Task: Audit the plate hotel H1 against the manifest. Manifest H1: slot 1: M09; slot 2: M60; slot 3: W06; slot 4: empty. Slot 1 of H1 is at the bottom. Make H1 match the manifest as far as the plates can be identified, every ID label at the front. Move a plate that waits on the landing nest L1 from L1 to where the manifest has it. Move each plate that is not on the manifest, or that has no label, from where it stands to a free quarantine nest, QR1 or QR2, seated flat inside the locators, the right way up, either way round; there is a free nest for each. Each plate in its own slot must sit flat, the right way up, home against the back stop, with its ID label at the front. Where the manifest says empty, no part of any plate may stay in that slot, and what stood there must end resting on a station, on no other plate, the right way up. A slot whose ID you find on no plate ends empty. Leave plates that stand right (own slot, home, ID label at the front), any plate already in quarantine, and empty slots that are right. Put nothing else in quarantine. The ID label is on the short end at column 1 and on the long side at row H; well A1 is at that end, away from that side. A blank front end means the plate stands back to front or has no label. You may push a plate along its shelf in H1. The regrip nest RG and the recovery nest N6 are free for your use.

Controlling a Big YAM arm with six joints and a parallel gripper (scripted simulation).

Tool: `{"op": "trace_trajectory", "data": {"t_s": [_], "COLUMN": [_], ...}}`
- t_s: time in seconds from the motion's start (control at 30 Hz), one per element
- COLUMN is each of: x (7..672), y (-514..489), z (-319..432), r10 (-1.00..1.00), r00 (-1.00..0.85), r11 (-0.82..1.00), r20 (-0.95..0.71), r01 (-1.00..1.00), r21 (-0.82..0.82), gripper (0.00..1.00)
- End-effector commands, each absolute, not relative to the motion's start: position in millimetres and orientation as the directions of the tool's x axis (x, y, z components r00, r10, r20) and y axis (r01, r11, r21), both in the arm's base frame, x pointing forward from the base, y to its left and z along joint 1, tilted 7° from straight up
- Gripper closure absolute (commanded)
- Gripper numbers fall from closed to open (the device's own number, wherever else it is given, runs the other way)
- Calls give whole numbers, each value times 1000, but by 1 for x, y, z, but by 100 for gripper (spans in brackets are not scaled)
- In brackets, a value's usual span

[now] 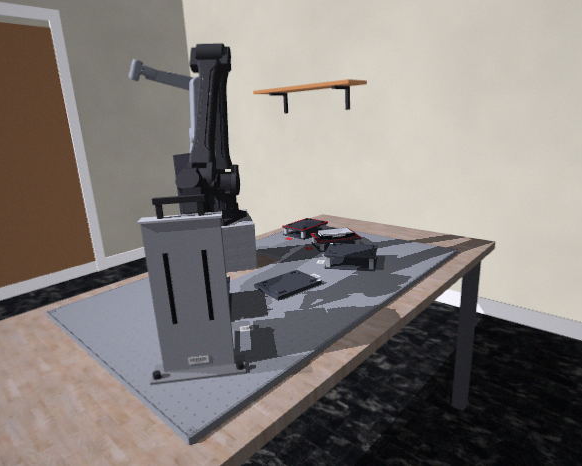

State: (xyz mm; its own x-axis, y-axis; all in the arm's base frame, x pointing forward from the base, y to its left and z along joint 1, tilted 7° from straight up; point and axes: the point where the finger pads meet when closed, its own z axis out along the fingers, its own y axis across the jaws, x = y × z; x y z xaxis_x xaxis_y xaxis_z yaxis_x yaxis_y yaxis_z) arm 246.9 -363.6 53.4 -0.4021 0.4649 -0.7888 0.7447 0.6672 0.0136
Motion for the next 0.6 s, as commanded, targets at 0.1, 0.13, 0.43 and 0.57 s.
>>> {"op": "trace_trajectory", "data": {"t_s": [0.1,0.13,0.43,0.57], "x": [253,256,266,266], "y": [-364,-368,-382,-383], "z": [51,55,67,65], "r10": [475,469,452,456], "r00": [-407,-404,-392,-393], "r11": [670,670,671,669], "r20": [-780,-785,-801,-799], "r01": [742,742,741,743], "r21": [21,19,15,16], "gripper": [100,100,100,100]}}
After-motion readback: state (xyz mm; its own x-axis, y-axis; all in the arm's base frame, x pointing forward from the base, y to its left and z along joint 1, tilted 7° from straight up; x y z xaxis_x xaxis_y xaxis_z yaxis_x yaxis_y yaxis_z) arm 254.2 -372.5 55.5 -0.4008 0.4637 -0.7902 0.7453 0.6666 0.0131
